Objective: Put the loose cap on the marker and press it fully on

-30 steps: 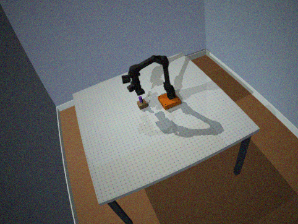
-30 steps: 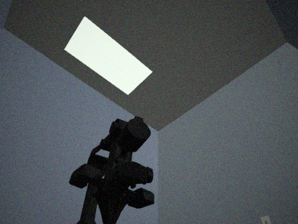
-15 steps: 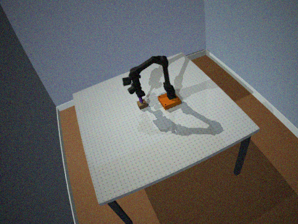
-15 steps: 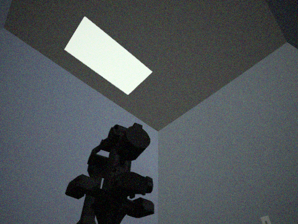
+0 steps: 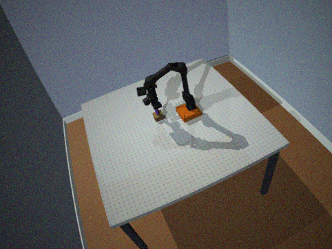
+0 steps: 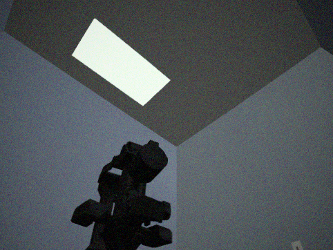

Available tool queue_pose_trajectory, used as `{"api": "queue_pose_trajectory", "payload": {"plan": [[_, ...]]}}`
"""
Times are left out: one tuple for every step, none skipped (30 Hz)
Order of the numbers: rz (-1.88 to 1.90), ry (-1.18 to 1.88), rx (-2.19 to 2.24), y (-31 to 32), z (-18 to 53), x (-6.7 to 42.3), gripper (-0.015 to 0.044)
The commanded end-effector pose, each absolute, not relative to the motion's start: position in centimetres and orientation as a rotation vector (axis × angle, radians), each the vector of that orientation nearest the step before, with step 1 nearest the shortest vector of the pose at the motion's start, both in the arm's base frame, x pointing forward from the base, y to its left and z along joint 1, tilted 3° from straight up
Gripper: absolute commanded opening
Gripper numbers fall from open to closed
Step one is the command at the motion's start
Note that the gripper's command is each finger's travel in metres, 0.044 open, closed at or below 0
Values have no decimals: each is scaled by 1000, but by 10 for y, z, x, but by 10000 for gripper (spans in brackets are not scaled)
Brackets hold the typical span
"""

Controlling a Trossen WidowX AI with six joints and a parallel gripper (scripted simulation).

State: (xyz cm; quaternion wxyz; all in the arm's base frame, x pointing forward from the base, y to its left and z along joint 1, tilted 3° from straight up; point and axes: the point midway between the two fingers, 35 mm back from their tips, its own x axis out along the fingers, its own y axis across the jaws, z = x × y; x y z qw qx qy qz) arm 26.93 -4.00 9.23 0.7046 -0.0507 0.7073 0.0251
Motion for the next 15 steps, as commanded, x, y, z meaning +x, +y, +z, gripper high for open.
{"api": "queue_pose_trajectory", "payload": {"plan": [[55, 1569, -113, -40, 111, 273, 0], [55, 1569, -113, -39, 124, 274, 0], [55, 1569, -113, -39, 136, 274, 0], [55, 1569, -113, -38, 149, 274, 0], [55, 1569, -113, -38, 162, 273, 0], [55, 1569, -113, -37, 173, 272, 0], [56, 1570, -113, -37, 179, 271, 0], [56, 1570, -113, -37, 181, 271, 0], [56, 1570, -113, -37, 181, 271, 0], [56, 1570, -113, -37, 181, 271, 0], [56, 1570, -113, -37, 181, 271, 0], [56, 1570, -113, -37, 181, 271, 26], [56, 1570, -113, -37, 181, 271, 53], [56, 1570, -113, -37, 181, 271, 79], [56, 1570, -113, -37, 181, 271, 105]]}}
